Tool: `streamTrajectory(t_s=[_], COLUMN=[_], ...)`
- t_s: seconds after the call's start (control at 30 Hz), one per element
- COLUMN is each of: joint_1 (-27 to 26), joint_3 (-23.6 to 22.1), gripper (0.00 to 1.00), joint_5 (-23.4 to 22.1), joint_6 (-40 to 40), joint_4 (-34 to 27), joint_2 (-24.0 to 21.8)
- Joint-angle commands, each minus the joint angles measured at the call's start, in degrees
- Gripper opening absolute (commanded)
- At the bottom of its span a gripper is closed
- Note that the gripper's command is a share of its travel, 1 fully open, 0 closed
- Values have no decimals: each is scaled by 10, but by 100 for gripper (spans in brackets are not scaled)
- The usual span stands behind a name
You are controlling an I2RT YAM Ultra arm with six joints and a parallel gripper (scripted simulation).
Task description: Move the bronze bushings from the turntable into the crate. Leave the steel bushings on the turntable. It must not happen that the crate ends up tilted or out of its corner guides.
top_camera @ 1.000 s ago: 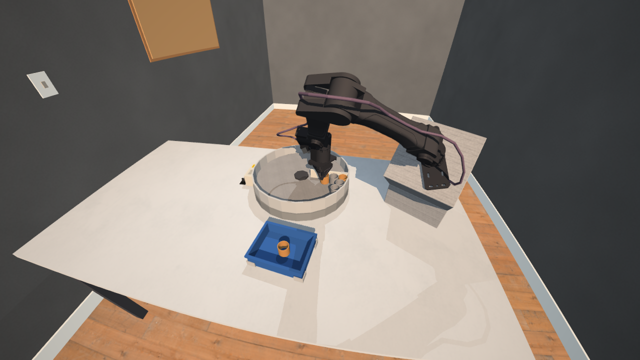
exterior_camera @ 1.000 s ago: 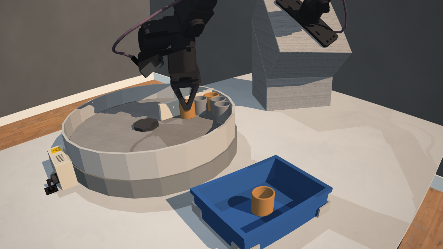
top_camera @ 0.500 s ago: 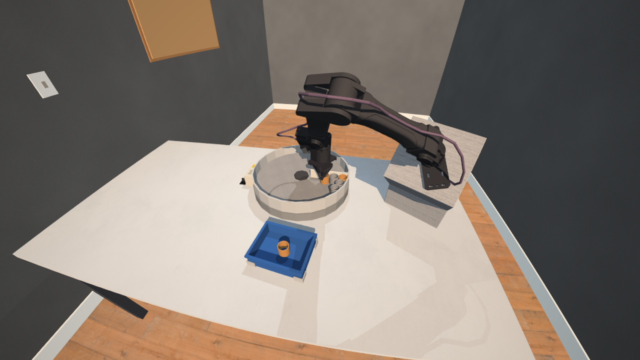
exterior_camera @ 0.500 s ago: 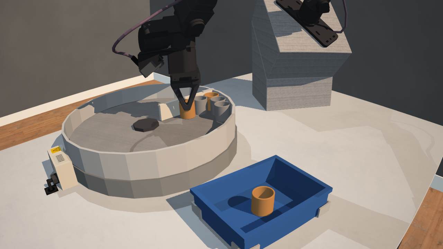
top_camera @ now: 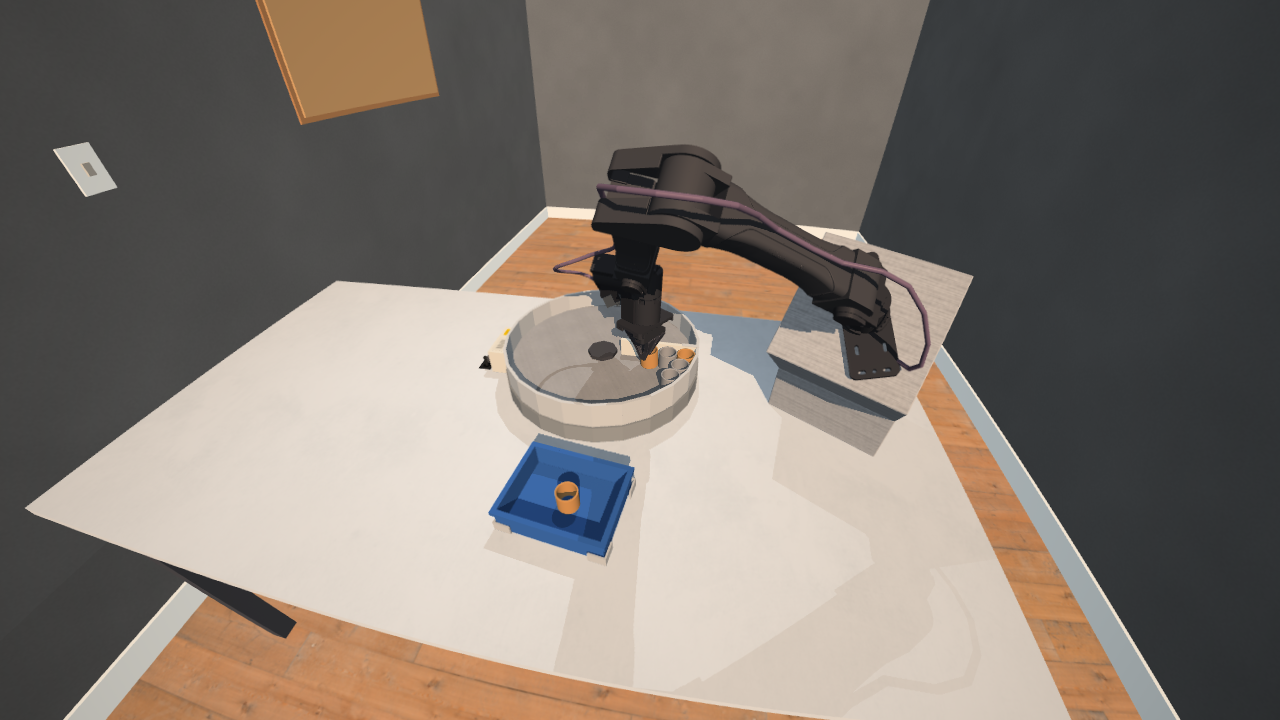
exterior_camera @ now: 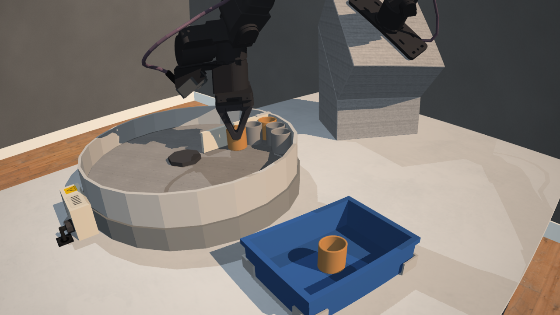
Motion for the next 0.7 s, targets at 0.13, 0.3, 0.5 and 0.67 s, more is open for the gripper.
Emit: streamTrajectory(t_s=[0.13,0.3,0.5,0.67], joint_1=[-11,-19,-46,-63], joint_3=[-10,-12,5,13], gripper=[0,0,0,0], joint_5=[15,13,8,5], joint_6=[-1,-15,-49,-73], joint_4=[9,-21,-71,-110], joint_2=[10,-19,-50,-67])
